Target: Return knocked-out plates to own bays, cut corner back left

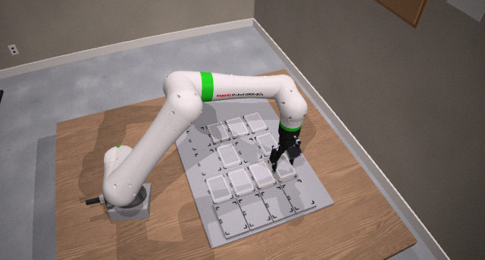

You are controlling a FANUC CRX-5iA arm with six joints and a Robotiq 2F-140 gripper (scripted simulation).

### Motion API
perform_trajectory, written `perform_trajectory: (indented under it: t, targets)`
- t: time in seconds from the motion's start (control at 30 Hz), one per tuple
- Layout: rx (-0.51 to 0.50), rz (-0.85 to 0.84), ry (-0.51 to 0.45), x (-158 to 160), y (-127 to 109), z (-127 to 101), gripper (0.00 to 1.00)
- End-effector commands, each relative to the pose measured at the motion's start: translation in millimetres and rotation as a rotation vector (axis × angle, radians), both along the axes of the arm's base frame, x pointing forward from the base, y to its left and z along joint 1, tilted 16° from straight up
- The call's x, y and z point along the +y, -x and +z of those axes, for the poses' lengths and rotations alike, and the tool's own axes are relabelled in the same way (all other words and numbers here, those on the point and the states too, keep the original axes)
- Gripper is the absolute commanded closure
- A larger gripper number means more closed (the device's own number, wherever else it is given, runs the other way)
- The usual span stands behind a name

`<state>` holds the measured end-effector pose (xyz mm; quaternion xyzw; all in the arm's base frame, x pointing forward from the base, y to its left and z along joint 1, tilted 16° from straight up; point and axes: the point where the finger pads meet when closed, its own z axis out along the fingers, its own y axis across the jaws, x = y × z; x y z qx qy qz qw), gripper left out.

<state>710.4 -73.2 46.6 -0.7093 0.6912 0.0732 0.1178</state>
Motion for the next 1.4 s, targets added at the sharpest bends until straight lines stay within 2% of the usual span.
perform_trajectory:
  t: [0.0,1.37]
  targets:
    - [-0.002,-0.001,0.001,-0.5,-0.6,1.2,0.9]
    - [-0.002,-0.001,0.001,2.0,-1.2,-8.1,0.9]
